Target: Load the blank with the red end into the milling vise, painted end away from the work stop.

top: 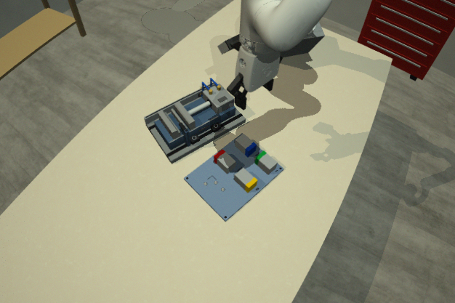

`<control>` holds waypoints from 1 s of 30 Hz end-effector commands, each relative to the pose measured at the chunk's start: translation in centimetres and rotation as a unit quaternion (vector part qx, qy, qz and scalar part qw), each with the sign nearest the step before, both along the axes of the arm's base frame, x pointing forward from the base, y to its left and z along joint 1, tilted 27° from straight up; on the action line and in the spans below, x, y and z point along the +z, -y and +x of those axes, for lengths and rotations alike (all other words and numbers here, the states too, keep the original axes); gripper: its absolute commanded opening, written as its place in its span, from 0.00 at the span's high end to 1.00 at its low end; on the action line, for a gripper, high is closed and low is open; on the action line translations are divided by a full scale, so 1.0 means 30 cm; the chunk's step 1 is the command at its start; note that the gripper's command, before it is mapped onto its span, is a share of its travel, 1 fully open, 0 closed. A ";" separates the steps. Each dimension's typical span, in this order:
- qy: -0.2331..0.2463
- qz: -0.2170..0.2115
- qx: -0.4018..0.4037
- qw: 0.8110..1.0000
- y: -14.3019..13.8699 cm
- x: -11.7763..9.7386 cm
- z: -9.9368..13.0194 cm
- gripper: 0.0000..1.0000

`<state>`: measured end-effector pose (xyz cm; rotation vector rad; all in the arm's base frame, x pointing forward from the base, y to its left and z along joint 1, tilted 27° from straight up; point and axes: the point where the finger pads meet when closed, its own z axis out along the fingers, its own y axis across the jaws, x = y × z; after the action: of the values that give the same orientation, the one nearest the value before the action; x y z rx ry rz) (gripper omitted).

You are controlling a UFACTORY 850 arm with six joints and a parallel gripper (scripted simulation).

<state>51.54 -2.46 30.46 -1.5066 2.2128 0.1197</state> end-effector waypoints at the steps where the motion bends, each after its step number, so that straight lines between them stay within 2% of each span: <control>1: 0.001 0.000 0.000 1.000 0.000 0.007 0.011 0.00; 30: 0.001 0.000 0.000 1.000 -0.003 0.023 0.043 0.00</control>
<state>52.78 -2.35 31.05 -1.5066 2.2128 0.1198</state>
